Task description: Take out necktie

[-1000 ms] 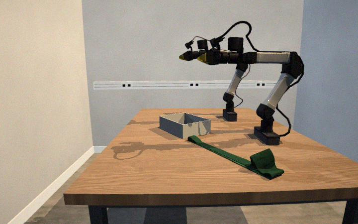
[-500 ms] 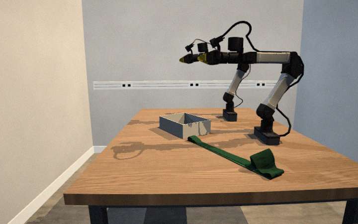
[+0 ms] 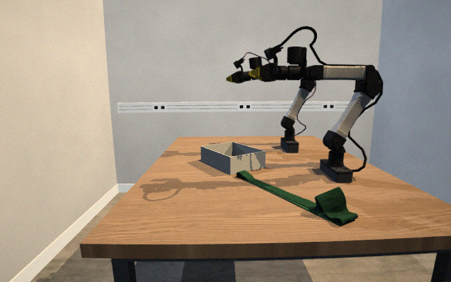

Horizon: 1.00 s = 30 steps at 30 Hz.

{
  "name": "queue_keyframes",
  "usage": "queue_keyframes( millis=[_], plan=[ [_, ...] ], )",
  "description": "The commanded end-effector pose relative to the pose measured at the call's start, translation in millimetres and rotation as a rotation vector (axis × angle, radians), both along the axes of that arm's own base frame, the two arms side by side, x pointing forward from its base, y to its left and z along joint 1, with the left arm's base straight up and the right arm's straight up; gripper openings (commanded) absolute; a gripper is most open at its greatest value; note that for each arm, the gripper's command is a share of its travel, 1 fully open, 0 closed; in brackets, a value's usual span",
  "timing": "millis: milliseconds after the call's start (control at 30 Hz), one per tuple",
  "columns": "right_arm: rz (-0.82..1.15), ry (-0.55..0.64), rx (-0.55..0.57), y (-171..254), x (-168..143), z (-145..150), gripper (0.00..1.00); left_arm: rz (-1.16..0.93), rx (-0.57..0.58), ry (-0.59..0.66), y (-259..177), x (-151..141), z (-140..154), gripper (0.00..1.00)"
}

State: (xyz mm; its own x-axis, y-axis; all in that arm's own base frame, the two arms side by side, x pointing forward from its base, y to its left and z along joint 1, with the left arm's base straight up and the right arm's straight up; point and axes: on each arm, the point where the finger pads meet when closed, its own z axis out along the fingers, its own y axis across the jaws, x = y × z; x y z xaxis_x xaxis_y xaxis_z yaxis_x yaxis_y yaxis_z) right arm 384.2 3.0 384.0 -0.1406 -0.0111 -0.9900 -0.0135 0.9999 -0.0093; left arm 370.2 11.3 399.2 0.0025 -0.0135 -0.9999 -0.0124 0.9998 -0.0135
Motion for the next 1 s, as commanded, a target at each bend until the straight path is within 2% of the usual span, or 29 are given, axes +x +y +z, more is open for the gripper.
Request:
queue_keyframes(
  millis=[0,967],
  plan=[
    [0.0,-0.074,0.0,0,-5,18,1.0,-0.002,0.011,-0.037,-2,-6,10,1.0],
    [0.0,-0.075,0.0,0,-6,3,1.0,-0.002,0.011,-0.038,-2,-6,10,1.0]
  ],
)
